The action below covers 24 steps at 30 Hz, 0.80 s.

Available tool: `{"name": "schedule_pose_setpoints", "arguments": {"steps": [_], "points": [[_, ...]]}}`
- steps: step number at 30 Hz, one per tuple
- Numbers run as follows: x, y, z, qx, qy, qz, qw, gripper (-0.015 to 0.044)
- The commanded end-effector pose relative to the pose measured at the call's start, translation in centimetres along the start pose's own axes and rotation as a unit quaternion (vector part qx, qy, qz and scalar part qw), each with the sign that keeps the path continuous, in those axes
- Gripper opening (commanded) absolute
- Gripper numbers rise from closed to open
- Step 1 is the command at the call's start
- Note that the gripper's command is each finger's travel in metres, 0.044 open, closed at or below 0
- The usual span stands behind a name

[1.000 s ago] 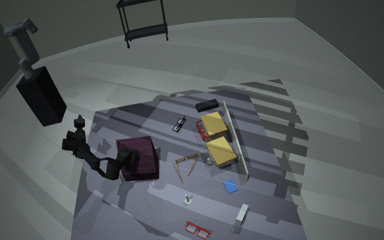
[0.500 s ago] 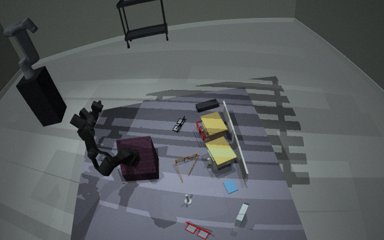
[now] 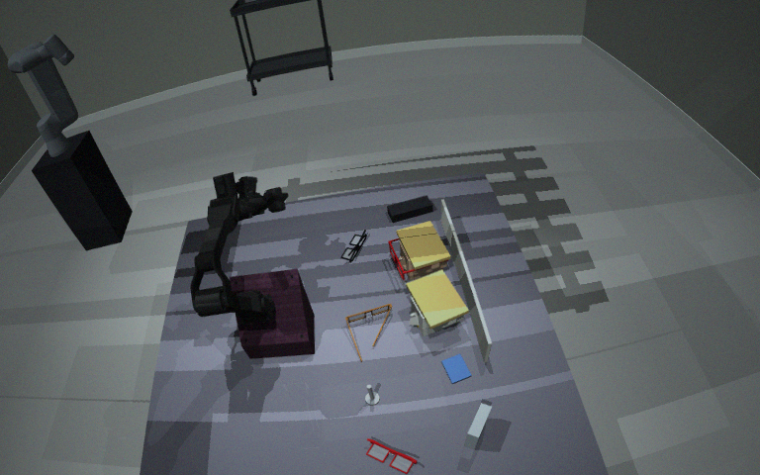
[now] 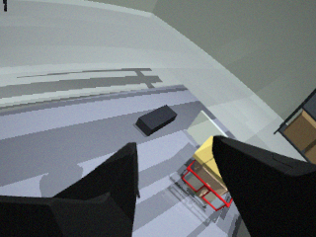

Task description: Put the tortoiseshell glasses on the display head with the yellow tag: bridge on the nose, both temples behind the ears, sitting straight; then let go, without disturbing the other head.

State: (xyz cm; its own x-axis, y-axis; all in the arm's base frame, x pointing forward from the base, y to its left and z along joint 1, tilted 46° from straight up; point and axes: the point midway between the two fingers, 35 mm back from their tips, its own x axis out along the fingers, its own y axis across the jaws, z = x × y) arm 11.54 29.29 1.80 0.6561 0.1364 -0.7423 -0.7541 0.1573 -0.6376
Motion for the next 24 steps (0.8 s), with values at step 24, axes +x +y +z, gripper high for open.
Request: {"name": "schedule_pose_setpoints", "arguments": {"steps": [24], "points": [[9.4, -12.1, -33.9, 0.419, 0.552, -0.051, 0.719, 0.02]]}}
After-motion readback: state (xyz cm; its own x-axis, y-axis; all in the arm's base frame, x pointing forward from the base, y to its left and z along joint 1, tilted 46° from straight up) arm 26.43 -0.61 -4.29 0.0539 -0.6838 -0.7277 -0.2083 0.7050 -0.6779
